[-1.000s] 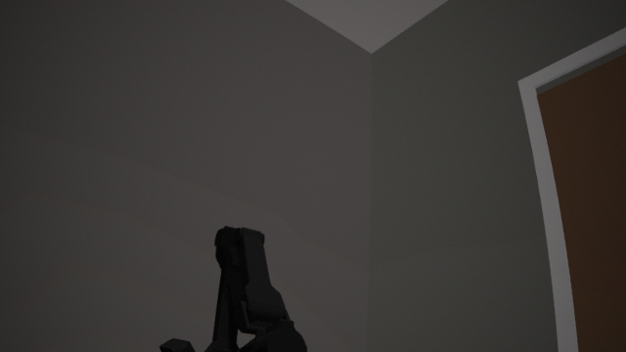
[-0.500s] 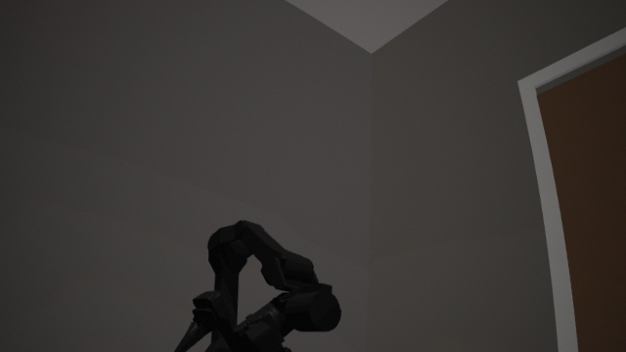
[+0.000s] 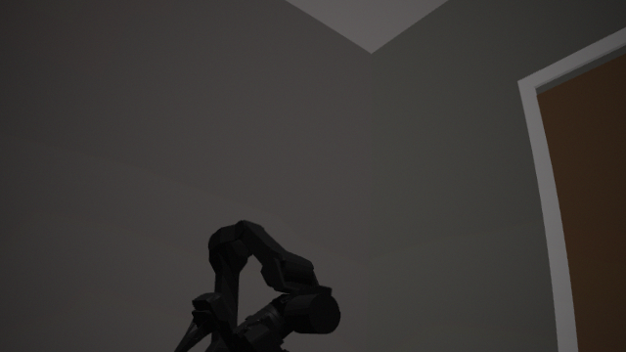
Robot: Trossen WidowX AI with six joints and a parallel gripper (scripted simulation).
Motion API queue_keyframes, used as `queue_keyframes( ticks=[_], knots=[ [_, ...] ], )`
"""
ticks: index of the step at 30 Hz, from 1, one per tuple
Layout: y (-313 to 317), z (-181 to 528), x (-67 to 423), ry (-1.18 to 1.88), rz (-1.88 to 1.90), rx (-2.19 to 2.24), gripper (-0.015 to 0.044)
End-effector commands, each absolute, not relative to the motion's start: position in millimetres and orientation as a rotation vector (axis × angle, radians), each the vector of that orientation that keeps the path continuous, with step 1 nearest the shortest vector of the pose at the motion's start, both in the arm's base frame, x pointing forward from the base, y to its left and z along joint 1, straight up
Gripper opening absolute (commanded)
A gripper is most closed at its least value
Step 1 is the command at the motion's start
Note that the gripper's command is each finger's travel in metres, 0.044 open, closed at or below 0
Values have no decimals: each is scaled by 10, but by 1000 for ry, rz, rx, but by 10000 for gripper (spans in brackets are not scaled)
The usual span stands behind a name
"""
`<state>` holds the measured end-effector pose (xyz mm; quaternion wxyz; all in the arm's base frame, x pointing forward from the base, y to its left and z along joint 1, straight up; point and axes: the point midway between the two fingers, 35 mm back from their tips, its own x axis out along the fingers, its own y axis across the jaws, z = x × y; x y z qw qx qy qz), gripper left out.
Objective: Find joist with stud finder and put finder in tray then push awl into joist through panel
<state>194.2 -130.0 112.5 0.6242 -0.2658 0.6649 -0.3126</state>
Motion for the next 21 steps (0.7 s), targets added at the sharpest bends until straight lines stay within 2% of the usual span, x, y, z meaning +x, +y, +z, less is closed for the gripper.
queue_keyframes(
  ticks=[1,5,13,21],
  knots=[
    [-1299,1111,1930,1536,-710,-616,440],
    [-1352,1071,1929,1621,-598,-640,440],
    [-1648,885,1924,1833,108,-738,440],
    [-1948,724,1857,1618,797,-862,440]
  ],
)
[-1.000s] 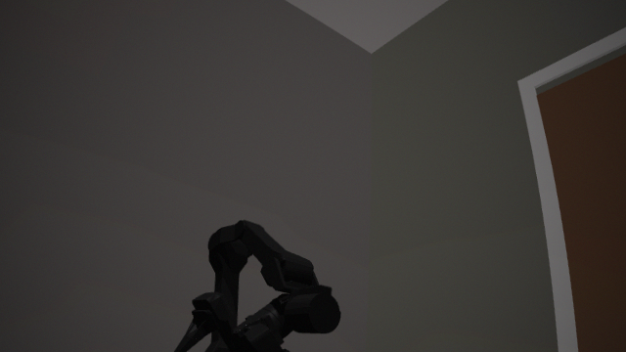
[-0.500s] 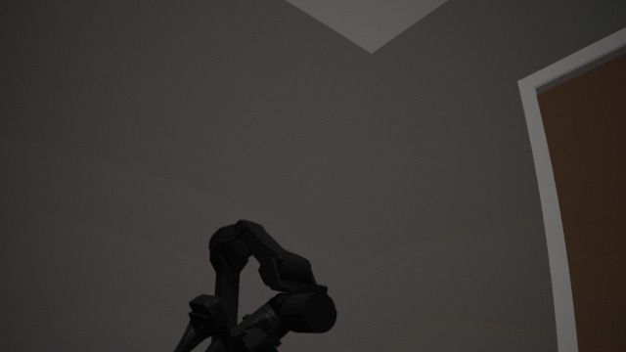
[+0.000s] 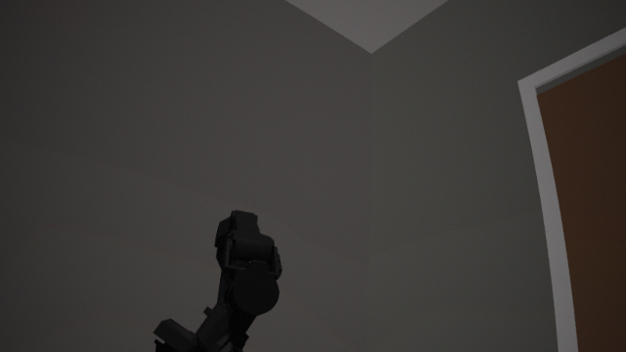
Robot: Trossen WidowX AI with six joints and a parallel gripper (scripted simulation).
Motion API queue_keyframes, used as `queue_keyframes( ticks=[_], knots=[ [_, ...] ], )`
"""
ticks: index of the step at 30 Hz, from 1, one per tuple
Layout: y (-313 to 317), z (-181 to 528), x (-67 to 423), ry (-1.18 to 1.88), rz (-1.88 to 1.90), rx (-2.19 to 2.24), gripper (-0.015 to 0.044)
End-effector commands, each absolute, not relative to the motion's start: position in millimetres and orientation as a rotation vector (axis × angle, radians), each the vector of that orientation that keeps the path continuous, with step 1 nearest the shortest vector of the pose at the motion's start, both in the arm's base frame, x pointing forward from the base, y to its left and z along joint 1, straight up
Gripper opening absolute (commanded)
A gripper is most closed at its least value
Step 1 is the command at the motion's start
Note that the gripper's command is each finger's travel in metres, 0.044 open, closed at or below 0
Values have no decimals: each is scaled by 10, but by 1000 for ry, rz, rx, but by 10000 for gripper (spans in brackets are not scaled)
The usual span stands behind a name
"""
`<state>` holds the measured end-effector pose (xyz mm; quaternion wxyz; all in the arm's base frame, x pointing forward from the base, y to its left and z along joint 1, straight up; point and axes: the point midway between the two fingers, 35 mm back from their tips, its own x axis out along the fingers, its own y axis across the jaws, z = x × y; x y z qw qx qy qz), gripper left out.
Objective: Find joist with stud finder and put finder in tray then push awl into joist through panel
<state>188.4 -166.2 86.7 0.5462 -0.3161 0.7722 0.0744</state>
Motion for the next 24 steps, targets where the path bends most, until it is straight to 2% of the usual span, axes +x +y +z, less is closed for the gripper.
queue_keyframes(
  ticks=[1,11,24],
  knots=[
    [-1991,713,1857,1566,869,-891,440],
    [-2302,670,1856,1158,1215,-1139,440],
    [-2311,669,1855,1146,1221,-1147,440]
  ],
)
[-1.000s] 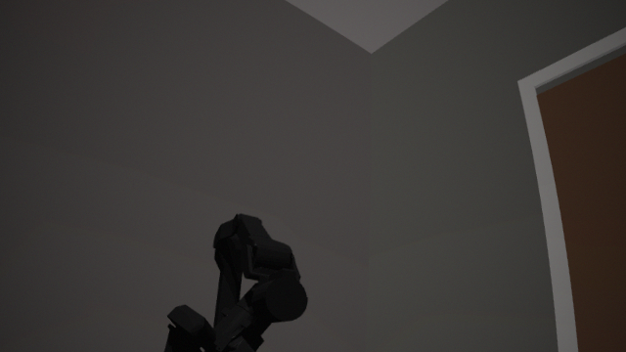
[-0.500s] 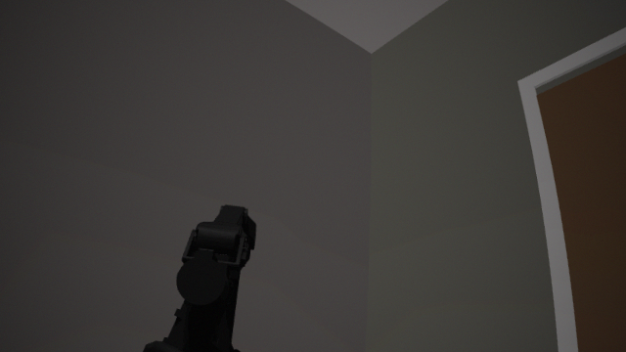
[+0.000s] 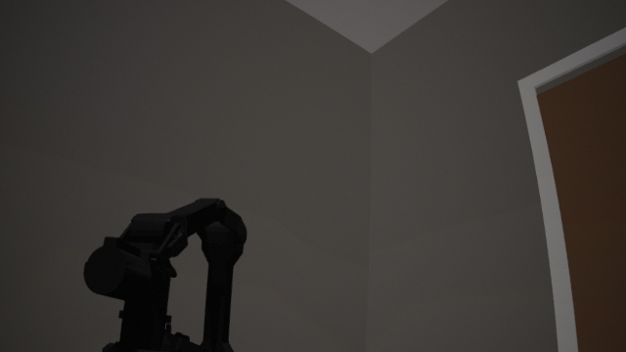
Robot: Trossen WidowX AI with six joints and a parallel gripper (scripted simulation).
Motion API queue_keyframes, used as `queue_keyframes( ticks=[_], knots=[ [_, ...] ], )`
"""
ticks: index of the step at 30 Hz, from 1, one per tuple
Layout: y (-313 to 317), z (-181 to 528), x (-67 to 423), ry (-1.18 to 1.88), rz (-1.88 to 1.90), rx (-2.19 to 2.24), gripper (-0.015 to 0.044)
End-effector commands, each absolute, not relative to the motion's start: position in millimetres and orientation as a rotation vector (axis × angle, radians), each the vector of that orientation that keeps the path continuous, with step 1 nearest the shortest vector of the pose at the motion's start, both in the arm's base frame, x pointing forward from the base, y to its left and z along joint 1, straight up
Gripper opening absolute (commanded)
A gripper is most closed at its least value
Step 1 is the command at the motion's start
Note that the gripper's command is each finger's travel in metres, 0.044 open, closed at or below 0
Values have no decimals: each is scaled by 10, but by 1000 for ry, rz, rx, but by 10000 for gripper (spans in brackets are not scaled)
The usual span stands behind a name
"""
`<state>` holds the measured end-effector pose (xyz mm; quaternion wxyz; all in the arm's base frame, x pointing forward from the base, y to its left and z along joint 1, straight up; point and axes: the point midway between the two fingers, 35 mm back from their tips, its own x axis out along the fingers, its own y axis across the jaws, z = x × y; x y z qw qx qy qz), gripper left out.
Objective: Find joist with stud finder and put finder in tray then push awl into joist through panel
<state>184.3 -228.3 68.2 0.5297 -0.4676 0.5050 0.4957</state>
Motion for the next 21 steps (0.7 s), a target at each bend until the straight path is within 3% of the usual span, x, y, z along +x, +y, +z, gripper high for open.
queue_keyframes(
  ticks=[1,21],
  knots=[
    [-2311,669,1855,1146,1221,-1147,440],
    [-2324,448,1865,1146,1221,-1147,440]
  ],
)
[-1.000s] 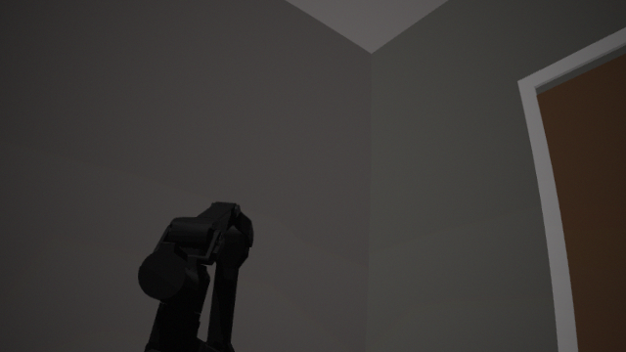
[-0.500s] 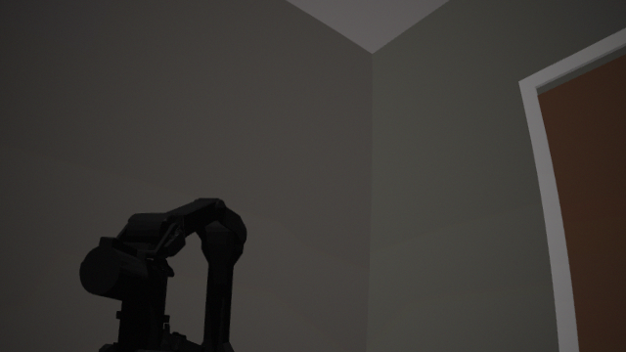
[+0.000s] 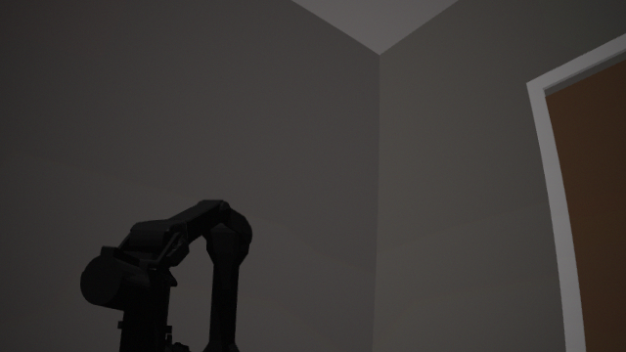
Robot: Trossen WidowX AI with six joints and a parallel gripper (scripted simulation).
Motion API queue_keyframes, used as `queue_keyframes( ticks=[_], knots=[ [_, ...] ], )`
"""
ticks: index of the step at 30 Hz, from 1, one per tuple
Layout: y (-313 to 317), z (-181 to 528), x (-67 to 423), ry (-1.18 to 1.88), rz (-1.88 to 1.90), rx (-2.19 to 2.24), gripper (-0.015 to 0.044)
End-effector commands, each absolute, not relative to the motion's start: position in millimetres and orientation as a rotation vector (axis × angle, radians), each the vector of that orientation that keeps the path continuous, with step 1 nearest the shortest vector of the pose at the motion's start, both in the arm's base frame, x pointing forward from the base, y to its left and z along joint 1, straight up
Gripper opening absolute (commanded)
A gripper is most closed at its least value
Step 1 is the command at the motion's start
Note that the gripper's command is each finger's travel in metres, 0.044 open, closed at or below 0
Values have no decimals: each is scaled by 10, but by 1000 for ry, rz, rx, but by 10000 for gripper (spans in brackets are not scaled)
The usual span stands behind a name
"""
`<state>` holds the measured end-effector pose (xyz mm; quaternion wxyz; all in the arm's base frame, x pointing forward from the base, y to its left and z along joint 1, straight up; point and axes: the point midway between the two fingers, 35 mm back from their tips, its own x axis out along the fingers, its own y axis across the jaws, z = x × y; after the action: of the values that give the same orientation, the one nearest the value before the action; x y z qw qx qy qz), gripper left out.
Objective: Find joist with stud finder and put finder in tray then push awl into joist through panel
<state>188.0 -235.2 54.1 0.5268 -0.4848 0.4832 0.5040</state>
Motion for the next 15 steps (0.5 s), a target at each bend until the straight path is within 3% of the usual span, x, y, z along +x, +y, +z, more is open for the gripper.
queue_keyframes(
  ticks=[1,15],
  knots=[
    [-2325,432,1865,1146,1221,-1147,440],
    [-2322,205,1863,1146,1222,-1147,440]
  ],
)
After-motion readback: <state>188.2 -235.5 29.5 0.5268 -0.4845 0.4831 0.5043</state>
